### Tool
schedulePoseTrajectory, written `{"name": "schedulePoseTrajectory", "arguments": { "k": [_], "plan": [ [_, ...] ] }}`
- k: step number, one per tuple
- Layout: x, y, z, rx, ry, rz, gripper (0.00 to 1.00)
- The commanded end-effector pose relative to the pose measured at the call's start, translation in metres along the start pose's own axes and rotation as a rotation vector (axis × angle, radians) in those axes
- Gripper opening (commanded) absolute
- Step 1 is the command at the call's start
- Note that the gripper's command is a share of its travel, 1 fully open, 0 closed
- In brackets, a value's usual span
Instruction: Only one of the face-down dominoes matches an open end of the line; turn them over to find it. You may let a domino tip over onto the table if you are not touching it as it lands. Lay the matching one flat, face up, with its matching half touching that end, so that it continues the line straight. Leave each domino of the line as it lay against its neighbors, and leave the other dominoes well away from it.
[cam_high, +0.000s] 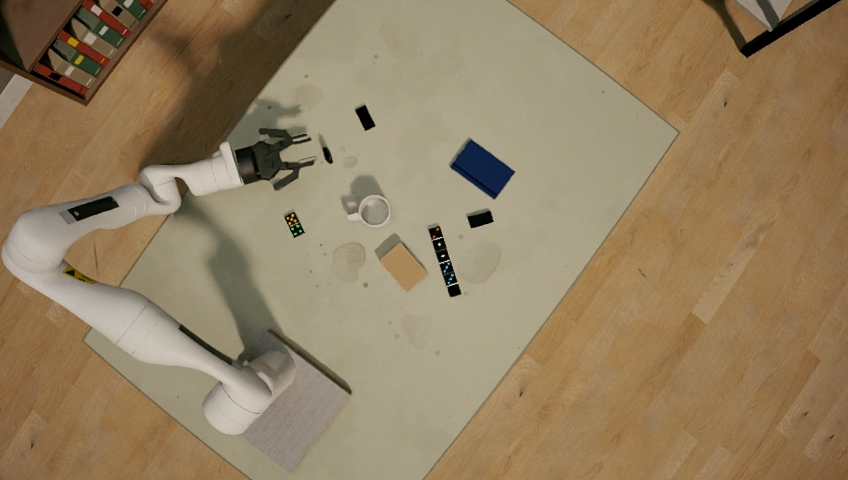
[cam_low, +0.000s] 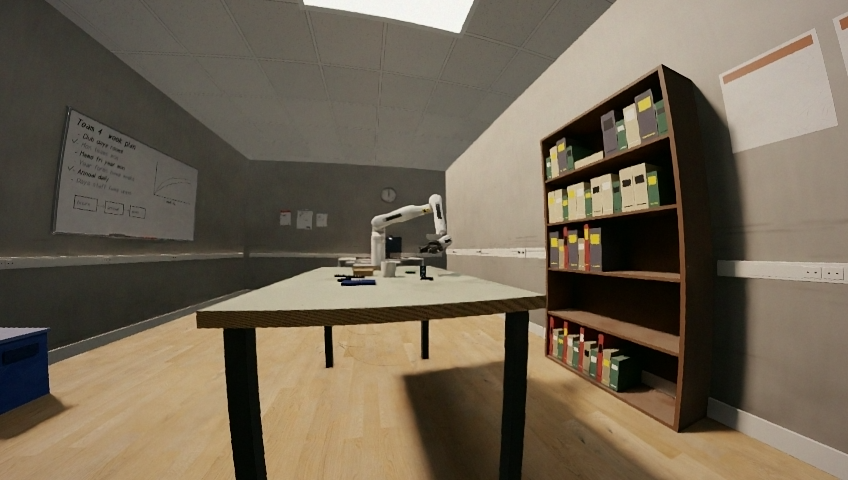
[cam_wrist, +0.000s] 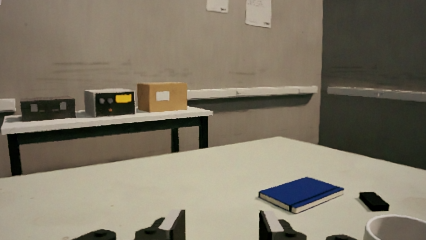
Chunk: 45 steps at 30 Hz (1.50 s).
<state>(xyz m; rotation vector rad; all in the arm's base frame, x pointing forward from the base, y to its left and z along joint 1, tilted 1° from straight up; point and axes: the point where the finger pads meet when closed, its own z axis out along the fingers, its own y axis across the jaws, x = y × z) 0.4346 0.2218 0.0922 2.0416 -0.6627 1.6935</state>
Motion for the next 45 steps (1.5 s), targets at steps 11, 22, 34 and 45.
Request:
{"name": "schedulePoseTrajectory", "arguments": {
  "k": [11, 22, 34, 45],
  "plan": [
    [0.0160, 0.0008, 0.0135, -0.059, -0.007, 0.082, 0.49],
    [0.0160, 0.0009, 0.0135, -0.175, -0.023, 0.241, 0.49],
    [0.0163, 0.0011, 0.0137, -0.352, -0.046, 0.486, 0.49],
    [0.0166, 0.0017, 0.0139, -0.534, -0.070, 0.737, 0.49]
  ]
}}
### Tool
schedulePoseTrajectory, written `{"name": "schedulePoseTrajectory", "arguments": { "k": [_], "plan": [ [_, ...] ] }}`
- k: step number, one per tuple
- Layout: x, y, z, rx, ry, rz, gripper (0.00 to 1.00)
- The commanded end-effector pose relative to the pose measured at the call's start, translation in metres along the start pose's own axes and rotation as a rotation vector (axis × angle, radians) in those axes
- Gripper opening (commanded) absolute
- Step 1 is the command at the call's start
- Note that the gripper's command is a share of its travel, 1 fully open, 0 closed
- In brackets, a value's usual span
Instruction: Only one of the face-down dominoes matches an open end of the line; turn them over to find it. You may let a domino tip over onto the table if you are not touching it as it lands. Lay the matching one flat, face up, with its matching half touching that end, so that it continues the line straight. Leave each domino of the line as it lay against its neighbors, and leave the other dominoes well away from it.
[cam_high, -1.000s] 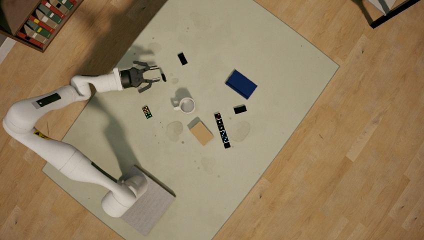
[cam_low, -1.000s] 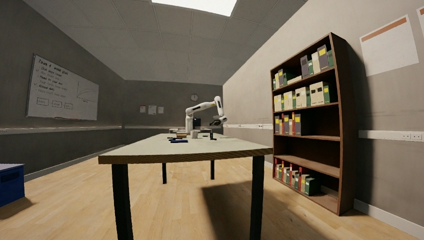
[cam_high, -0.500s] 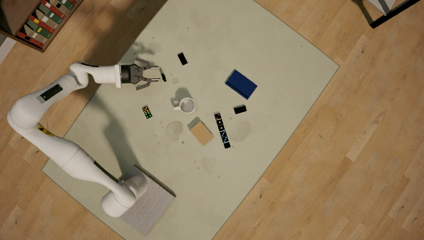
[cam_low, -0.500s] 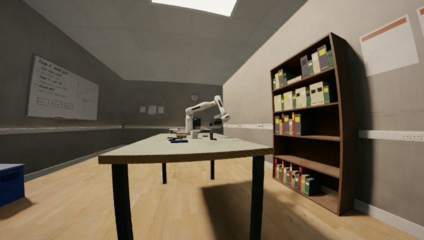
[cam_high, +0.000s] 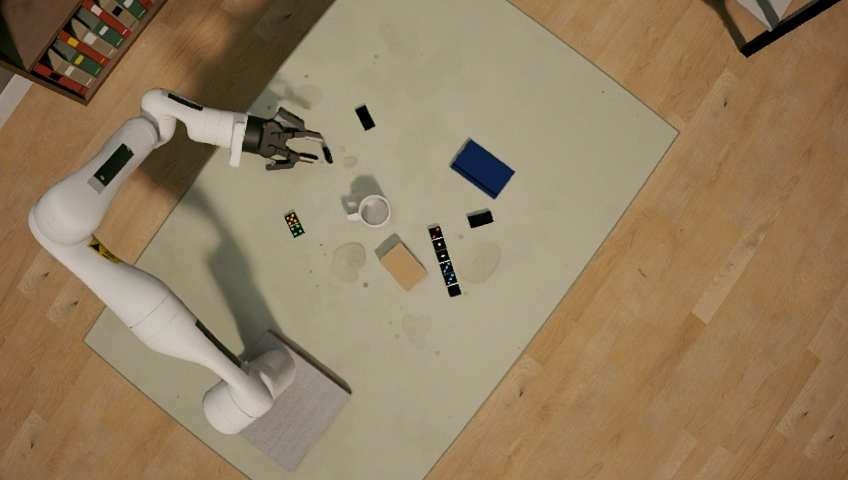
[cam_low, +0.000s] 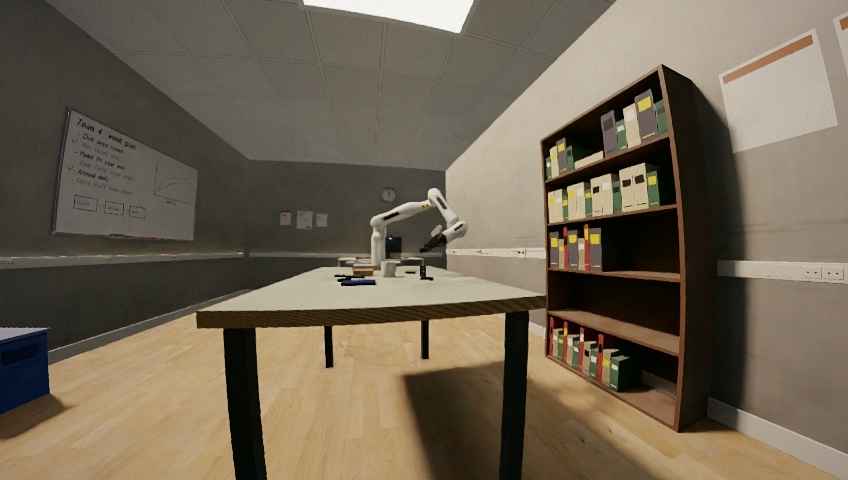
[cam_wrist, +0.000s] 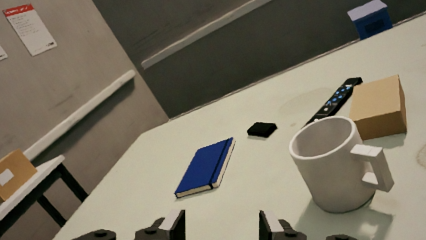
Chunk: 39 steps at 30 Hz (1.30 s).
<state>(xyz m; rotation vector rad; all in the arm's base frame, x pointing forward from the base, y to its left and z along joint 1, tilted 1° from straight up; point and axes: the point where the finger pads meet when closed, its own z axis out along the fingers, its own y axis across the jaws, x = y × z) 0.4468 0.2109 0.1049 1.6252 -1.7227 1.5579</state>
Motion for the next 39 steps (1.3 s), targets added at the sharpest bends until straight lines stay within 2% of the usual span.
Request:
{"name": "schedulePoseTrajectory", "arguments": {
  "k": [1, 10, 12, 27, 29, 39],
  "plan": [
    [0.0010, -0.0006, 0.0000, -0.077, -0.008, 0.107, 0.49],
    [0.0016, 0.0000, 0.0004, -0.284, -0.036, 0.393, 0.49],
    [0.0016, 0.0000, 0.0004, -0.284, -0.036, 0.393, 0.49],
    [0.0026, 0.0014, 0.0011, -0.605, -0.079, 0.836, 0.49],
    [0.0026, 0.0014, 0.0011, -0.605, -0.079, 0.836, 0.49],
    [0.0030, 0.0021, 0.0016, -0.806, -0.106, 1.115, 0.49]
  ]
}}
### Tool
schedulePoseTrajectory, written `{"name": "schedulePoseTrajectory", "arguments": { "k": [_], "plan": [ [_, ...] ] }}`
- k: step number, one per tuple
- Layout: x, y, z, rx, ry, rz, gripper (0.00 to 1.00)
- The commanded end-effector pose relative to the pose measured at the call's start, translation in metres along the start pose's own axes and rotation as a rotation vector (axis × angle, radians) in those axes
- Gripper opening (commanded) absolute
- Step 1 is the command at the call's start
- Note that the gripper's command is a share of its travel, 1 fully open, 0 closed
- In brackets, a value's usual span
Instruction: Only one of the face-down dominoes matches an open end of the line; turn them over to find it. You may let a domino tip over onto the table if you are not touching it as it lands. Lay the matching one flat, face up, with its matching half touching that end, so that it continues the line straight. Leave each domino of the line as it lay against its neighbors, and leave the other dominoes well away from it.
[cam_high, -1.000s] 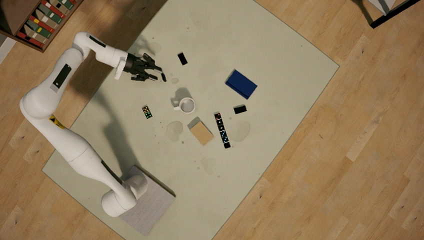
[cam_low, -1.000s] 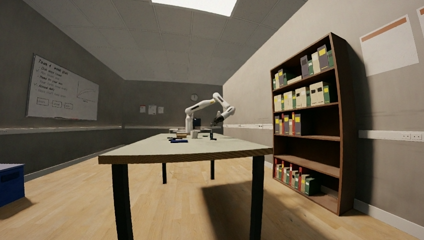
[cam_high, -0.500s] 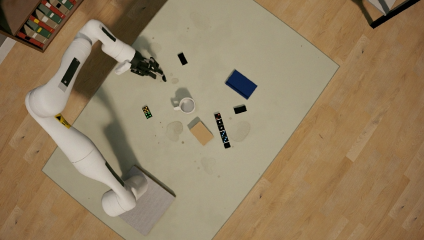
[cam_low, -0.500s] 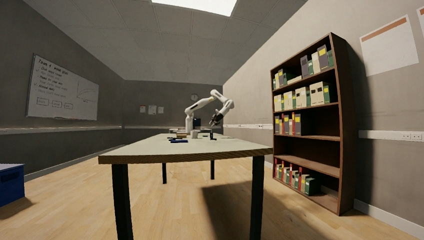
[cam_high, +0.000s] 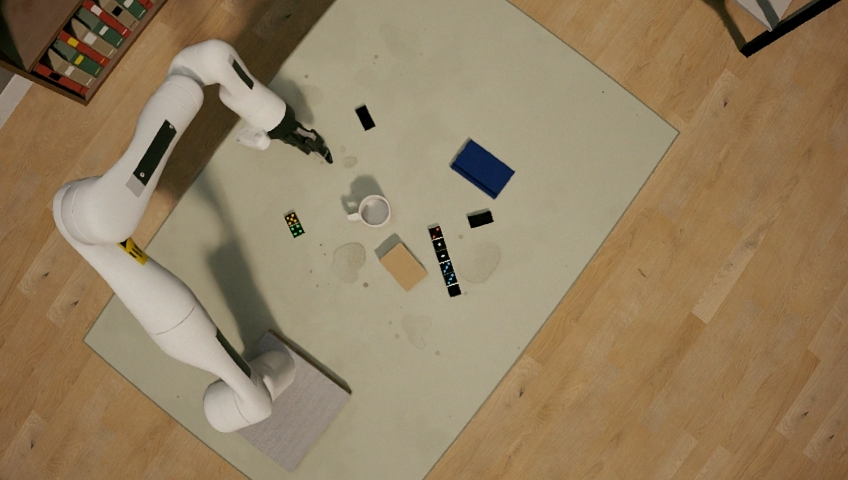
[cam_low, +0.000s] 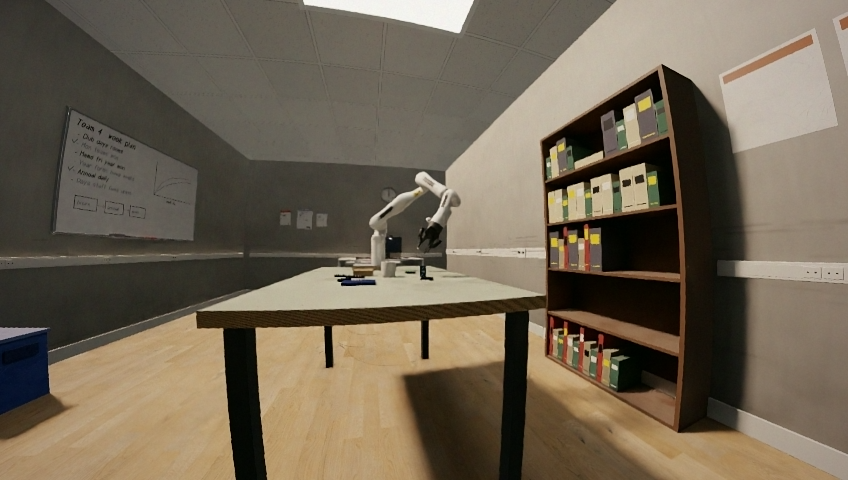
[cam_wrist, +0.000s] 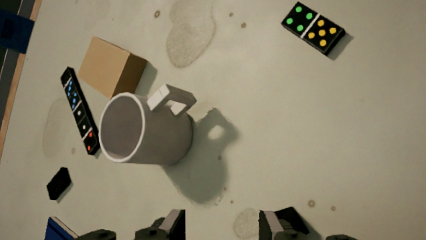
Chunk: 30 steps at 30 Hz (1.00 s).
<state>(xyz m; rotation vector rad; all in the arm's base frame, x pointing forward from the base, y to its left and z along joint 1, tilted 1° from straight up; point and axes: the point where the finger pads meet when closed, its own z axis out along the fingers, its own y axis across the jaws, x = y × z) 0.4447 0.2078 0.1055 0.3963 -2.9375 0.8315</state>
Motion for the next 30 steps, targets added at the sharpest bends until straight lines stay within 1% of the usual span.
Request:
{"name": "schedulePoseTrajectory", "arguments": {
  "k": [1, 5, 7, 14, 20, 22, 24, 30],
  "plan": [
    [0.0001, -0.0005, -0.0002, -0.069, -0.015, 0.093, 0.49],
    [0.0003, -0.0006, 0.0001, -0.136, -0.024, 0.184, 0.49],
    [0.0003, -0.0006, 0.0001, -0.136, -0.024, 0.184, 0.49],
    [0.0006, -0.0009, 0.0003, -0.235, -0.037, 0.320, 0.49],
    [0.0008, -0.0010, 0.0006, -0.304, -0.047, 0.414, 0.49],
    [0.0009, -0.0012, 0.0006, -0.324, -0.049, 0.443, 0.49],
    [0.0009, -0.0012, 0.0006, -0.324, -0.049, 0.443, 0.49],
    [0.0010, -0.0013, 0.0008, -0.377, -0.057, 0.515, 0.49]
  ]
}}
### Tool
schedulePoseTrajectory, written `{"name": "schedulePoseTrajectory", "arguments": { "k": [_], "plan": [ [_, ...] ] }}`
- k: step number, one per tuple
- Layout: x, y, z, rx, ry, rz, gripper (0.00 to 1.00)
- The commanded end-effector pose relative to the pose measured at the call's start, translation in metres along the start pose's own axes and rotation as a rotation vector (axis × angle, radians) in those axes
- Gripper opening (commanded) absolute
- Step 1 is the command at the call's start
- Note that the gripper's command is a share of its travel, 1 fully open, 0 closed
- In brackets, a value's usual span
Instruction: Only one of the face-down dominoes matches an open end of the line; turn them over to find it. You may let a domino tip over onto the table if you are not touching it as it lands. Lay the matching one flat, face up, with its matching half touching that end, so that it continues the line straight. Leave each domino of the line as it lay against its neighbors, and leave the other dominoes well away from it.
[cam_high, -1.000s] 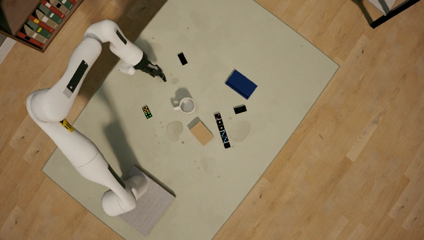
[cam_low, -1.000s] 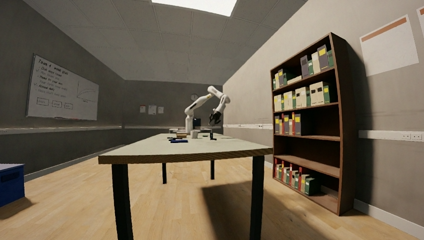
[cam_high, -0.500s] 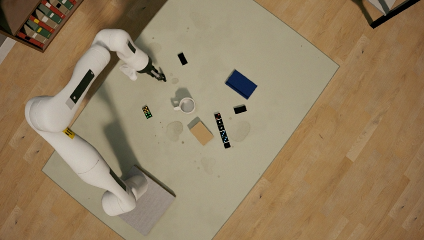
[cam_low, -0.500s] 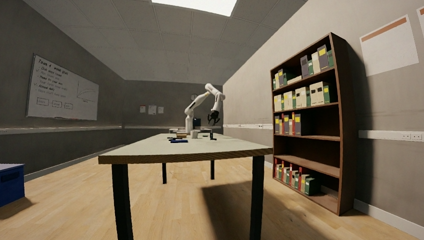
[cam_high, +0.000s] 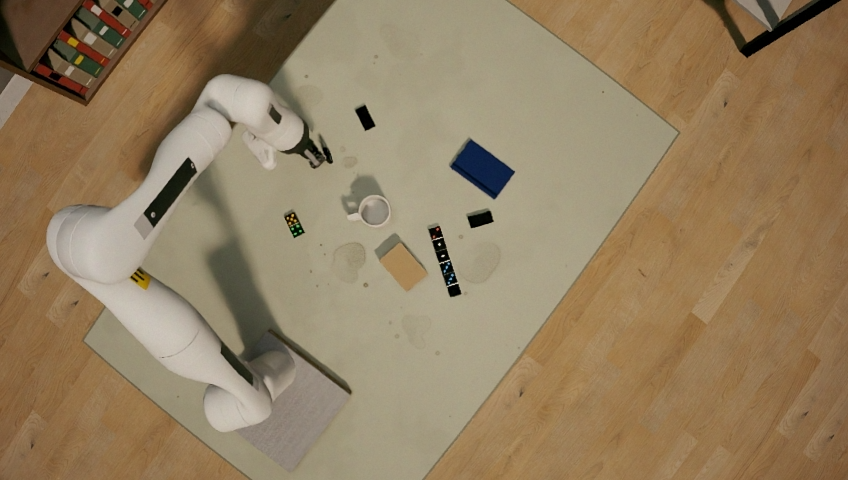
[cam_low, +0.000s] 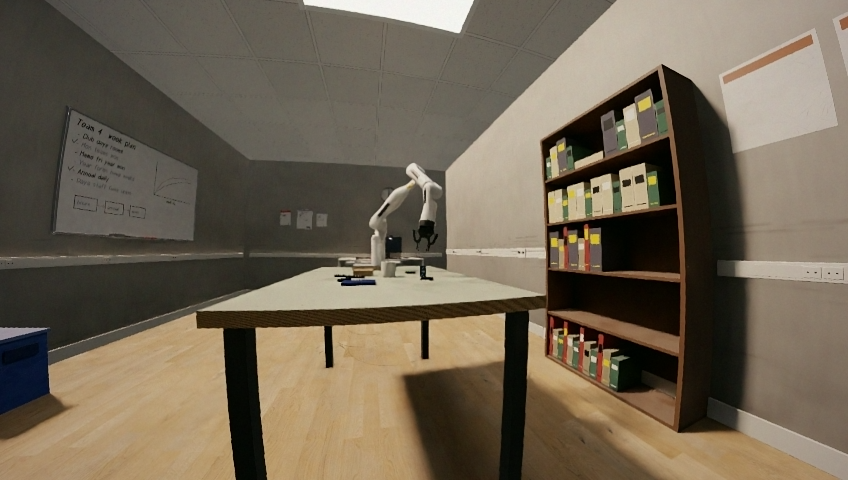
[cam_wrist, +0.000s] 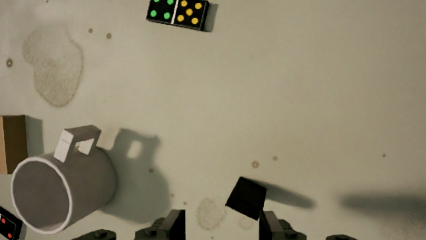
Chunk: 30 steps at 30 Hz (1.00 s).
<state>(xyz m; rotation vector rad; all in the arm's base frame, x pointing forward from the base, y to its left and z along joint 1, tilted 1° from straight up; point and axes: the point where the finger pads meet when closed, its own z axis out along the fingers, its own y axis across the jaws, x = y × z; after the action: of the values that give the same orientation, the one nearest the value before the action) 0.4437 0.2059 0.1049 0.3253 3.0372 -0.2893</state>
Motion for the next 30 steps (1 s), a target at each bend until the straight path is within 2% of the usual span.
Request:
{"name": "schedulePoseTrajectory", "arguments": {
  "k": [1, 9, 30],
  "plan": [
    [-0.0004, 0.0001, -0.0007, -0.028, -0.006, 0.035, 0.49],
    [-0.0005, 0.0002, -0.0006, -0.081, -0.013, 0.108, 0.49],
    [-0.0004, 0.0014, -0.0004, -0.142, -0.019, 0.188, 0.49]
  ]
}}
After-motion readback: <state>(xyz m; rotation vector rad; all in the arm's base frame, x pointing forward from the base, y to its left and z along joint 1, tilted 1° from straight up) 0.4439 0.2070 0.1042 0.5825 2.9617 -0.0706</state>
